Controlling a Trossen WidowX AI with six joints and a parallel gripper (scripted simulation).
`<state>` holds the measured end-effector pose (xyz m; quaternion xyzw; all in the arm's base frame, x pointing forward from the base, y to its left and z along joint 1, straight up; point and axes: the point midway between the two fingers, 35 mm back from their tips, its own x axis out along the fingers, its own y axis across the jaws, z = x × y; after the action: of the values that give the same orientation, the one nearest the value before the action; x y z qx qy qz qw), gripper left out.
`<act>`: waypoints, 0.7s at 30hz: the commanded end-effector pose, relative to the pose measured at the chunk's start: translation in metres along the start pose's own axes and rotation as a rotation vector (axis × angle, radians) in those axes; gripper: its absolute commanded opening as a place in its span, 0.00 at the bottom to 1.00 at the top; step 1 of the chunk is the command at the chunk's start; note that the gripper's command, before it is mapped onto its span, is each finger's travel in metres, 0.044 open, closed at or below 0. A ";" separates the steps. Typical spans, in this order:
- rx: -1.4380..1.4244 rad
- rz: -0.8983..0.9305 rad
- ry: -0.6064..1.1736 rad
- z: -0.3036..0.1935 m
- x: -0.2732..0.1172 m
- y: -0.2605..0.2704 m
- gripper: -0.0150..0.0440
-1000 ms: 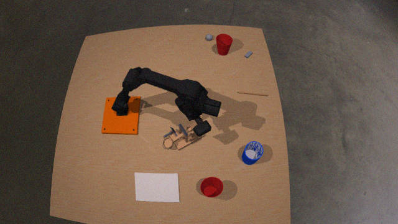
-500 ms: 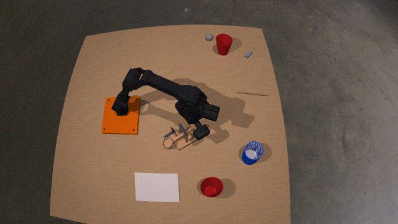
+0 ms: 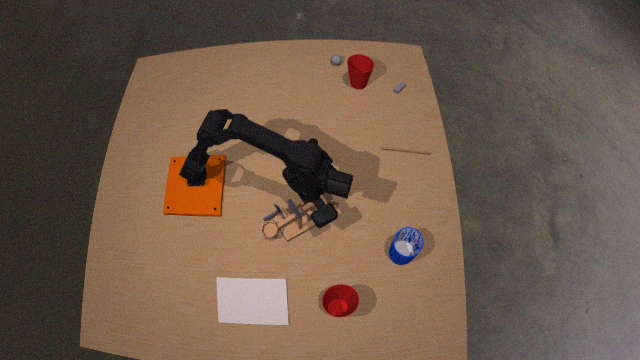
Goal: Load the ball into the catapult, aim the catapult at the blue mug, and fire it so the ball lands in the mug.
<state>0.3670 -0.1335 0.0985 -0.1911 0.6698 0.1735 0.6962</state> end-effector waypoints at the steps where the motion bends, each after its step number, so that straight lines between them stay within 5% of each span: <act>1: 0.001 0.003 0.004 -0.001 0.008 0.001 1.00; 21: 0.001 0.003 0.004 -0.002 0.037 0.003 1.00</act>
<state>0.3671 -0.1330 0.0658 -0.1913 0.6700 0.1742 0.6958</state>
